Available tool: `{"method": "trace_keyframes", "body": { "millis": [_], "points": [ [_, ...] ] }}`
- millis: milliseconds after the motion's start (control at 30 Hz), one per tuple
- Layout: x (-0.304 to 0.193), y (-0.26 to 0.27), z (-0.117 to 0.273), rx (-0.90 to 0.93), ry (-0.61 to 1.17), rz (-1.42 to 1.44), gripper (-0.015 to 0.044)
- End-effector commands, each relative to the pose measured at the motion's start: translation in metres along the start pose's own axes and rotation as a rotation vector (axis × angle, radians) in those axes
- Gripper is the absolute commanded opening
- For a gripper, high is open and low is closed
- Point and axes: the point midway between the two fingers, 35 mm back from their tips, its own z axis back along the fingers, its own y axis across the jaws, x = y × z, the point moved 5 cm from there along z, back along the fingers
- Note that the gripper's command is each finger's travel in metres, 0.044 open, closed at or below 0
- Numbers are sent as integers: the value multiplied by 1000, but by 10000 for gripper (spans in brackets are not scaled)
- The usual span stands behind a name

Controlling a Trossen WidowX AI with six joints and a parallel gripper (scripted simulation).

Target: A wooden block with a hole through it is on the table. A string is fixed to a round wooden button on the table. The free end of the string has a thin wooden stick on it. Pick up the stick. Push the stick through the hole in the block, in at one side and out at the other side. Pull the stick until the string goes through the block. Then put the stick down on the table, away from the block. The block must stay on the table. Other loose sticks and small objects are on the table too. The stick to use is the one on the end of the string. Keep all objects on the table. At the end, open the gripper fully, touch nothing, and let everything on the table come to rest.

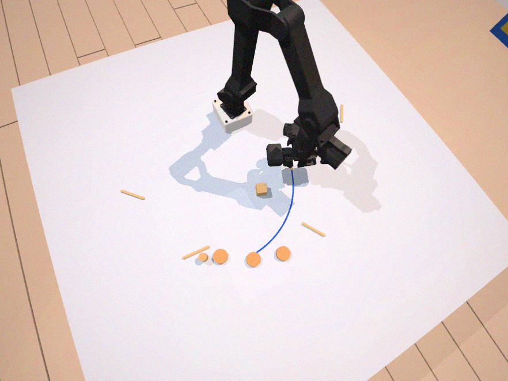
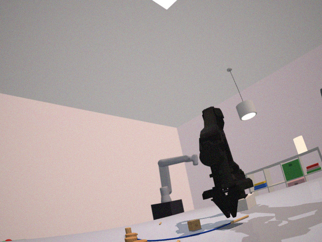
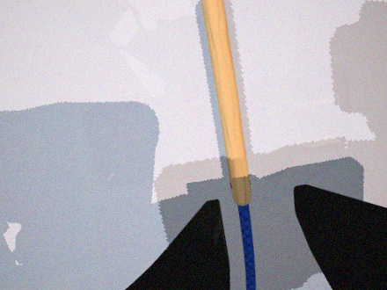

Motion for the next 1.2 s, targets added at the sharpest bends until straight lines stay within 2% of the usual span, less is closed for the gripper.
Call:
{"method": "trace_keyframes", "body": {
  "millis": [0, 500, 667, 1167],
  "points": [
    [1, 2, -8, 11, -5, 5, 121],
    [2, 3, -18, 11, -5, 5, 121],
    [2, 2, -17, 5, -6, 0, 0],
    [1, 1, -9, 5, -5, 0, 0]
  ]
}}
